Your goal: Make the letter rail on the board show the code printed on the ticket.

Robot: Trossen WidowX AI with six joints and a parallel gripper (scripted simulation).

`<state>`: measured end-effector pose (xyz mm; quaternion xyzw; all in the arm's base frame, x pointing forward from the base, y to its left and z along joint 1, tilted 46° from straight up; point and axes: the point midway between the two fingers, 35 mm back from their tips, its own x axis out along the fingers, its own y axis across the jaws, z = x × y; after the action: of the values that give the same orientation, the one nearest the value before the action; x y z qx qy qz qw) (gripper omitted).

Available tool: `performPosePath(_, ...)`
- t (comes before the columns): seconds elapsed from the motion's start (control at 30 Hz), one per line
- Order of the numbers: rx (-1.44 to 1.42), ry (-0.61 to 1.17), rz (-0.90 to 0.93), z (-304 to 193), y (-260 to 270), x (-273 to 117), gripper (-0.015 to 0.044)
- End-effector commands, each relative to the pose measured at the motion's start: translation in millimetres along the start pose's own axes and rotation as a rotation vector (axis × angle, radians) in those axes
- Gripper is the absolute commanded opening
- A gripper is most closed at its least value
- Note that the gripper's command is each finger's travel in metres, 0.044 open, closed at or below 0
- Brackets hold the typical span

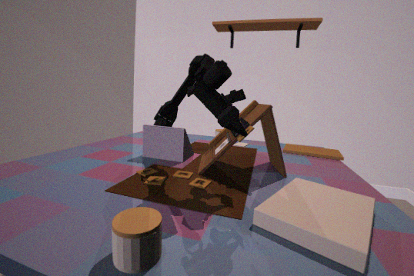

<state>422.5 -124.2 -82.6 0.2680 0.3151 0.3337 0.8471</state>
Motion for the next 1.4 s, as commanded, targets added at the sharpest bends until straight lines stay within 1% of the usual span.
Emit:
performPosePath(0.0,0.01,-0.004,0.004,-1,1,1,0.0)
performPosePath(1.37,0.011,-0.004,0.004,-2,14,1,0.0)
